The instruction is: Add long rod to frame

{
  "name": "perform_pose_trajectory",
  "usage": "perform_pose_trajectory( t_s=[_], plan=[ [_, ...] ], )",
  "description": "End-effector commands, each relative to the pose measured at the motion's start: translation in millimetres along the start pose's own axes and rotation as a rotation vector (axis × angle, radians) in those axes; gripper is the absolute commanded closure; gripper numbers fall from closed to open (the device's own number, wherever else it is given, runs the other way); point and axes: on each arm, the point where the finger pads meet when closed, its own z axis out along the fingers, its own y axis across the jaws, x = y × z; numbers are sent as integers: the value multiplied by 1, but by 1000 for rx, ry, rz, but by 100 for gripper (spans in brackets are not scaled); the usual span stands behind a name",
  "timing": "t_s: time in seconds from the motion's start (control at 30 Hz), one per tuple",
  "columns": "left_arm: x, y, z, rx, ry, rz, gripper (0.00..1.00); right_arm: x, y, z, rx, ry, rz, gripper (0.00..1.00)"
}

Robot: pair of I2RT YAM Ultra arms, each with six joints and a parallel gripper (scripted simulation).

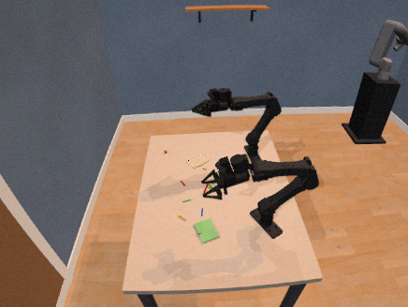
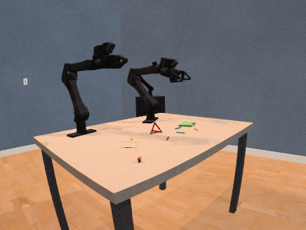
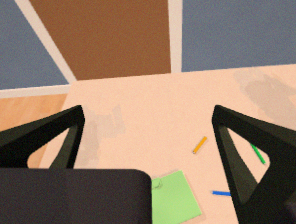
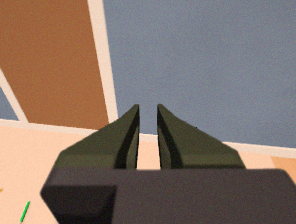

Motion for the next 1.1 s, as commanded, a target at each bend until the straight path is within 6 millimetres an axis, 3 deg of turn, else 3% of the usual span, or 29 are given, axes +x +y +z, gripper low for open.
perform_pose_trajectory(
  t_s=[0.0, 0.17, 0.37, 0.6, 1.07],
  plan=[
    [-48, 41, 1, -79, -145, -60, 0, -15, -1, -6, 2, -38, -2, 87],
    [-79, 123, -4, -301, -251, -147, 0, -15, -1, -6, 2, -38, -2, 87],
    [-95, 166, -3, -411, -299, -193, 0, -15, -1, -6, 2, -38, -2, 87],
    [-98, 179, -1, -440, -304, -203, 0, -15, -1, -6, 2, -38, -2, 87],
    [-94, 178, 1, -434, -284, -198, 0, -15, -1, -6, 2, -38, -2, 87]
  ],
)
